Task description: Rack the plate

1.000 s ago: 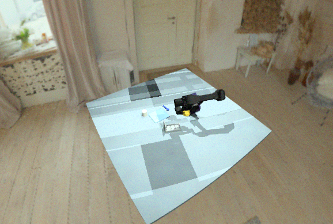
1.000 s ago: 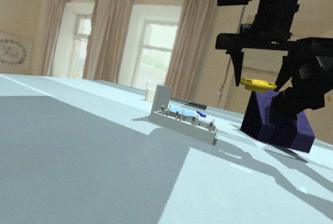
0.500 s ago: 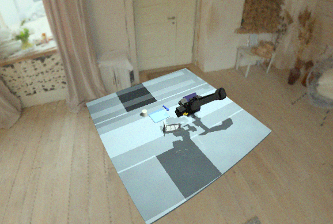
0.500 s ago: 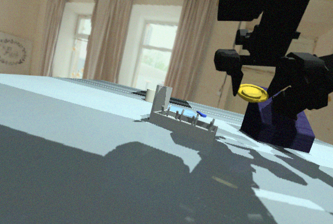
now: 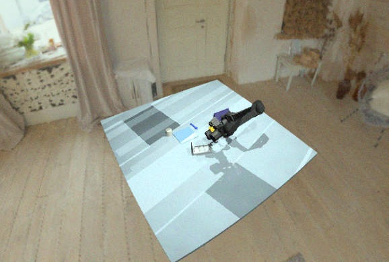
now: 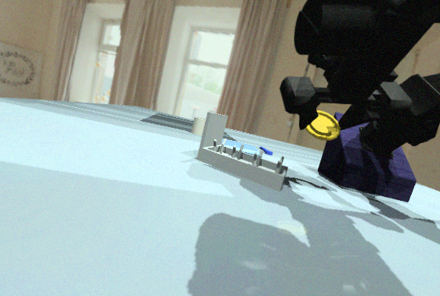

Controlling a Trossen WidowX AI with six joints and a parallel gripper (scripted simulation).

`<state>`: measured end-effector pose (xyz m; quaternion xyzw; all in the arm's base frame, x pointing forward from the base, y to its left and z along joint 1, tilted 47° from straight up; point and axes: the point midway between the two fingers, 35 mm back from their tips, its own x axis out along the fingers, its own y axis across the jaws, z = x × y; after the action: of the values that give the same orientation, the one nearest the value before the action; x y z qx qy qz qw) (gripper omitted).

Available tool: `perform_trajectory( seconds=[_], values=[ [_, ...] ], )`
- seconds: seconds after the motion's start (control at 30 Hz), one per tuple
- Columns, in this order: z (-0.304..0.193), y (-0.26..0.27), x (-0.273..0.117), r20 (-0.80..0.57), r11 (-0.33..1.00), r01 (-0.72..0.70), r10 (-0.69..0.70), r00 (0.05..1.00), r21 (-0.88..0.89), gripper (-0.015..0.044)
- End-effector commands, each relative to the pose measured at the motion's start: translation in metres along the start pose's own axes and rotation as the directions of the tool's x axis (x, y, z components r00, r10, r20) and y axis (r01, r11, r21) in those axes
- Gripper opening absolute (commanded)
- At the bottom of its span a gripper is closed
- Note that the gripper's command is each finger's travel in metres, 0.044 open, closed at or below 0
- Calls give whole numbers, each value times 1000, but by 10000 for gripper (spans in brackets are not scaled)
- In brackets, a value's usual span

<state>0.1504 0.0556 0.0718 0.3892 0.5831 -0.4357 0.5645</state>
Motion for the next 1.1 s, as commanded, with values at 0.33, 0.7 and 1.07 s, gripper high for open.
perform_trajectory(
  seconds=[0.33,0.7,1.07],
  values=[
    [2,11,7,233,981,-135,164,959,-138,0],
    [-2,23,6,358,935,-255,333,872,-248,0],
    [-12,32,0,418,856,-381,507,754,-350,0]
  ],
)
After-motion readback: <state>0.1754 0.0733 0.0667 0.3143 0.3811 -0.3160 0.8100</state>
